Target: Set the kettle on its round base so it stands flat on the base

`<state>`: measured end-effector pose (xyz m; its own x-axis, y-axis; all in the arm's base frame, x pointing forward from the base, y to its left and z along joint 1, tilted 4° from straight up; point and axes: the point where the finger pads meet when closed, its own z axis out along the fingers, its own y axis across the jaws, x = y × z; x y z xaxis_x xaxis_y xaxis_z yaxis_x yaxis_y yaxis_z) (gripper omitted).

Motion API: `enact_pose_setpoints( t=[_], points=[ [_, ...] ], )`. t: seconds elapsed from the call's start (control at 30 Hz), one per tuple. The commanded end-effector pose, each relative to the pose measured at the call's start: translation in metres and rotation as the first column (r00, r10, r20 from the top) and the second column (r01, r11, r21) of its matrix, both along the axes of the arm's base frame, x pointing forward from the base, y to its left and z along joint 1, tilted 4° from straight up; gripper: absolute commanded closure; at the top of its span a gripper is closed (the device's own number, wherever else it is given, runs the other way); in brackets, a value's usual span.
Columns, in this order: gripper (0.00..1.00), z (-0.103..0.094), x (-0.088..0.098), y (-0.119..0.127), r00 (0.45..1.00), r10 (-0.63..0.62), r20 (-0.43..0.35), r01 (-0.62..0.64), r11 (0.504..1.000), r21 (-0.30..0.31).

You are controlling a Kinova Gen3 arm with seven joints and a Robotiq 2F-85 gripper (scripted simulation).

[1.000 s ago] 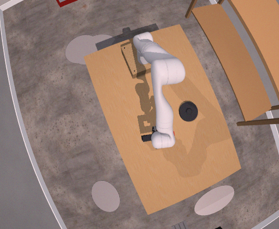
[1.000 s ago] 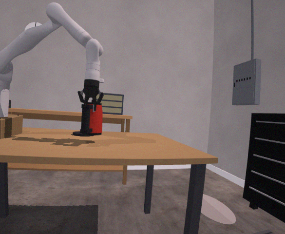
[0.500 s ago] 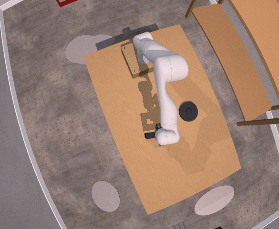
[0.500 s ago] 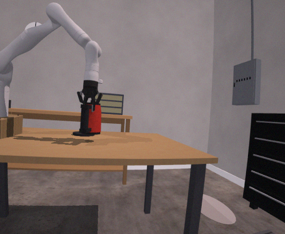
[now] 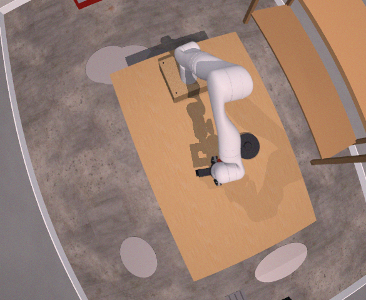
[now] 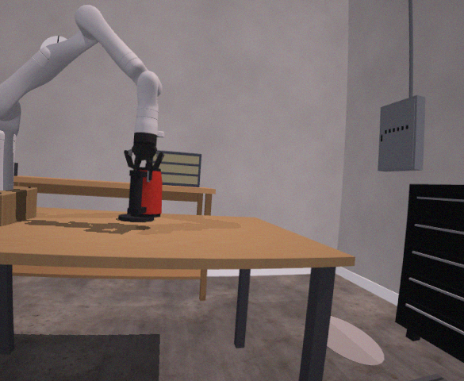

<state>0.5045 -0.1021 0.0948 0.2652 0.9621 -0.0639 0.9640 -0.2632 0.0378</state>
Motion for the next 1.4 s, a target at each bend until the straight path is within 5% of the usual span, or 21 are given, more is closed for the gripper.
enact_pose_setpoints(
  t=[0.0, 1.37],
  points=[
    [1.0, 0.002, -0.001, 0.012, 1.0, 0.009, 0.003, -0.009, 1.0, 0.0],
    [1.0, -0.008, -0.029, 0.138, 1.0, 0.009, 0.003, -0.009, 1.0, 0.0]
  ],
)
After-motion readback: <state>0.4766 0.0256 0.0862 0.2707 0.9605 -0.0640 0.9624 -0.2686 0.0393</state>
